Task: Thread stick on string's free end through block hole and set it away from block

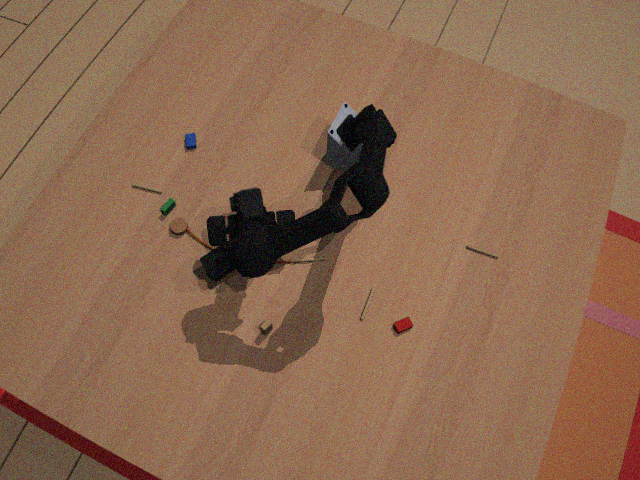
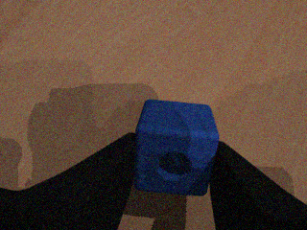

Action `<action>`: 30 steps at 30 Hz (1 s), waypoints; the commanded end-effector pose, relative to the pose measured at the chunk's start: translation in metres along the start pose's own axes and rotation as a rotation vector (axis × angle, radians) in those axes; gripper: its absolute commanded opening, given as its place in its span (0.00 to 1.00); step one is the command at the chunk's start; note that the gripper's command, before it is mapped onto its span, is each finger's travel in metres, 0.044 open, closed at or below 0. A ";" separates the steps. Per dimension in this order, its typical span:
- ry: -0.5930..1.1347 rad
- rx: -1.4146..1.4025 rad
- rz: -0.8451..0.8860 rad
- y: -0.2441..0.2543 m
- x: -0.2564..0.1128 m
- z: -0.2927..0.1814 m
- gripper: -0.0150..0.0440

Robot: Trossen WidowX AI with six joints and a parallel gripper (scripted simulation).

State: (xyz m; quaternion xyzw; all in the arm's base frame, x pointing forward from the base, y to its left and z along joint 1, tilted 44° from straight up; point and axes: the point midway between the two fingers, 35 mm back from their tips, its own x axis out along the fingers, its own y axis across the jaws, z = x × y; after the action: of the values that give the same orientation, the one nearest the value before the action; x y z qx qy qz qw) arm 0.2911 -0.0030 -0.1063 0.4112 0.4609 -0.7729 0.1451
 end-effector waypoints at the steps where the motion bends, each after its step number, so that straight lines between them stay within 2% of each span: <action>1: -0.063 0.001 0.005 0.001 -0.002 -0.005 0.25; 7: -0.176 0.000 0.007 0.001 -0.003 -0.012 0.25; 8: -0.127 -0.002 -0.001 0.000 -0.002 -0.007 0.30; 16: -0.127 -0.002 -0.001 0.000 -0.004 -0.007 0.65; 22: -0.118 -0.001 0.021 0.000 -0.065 0.000 0.65; 30: -0.118 -0.001 0.022 0.000 -0.067 0.001 0.65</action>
State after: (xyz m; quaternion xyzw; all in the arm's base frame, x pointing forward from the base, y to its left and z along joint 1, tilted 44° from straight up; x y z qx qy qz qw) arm 0.3313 -0.0125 -0.0549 0.3723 0.4458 -0.7940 0.1792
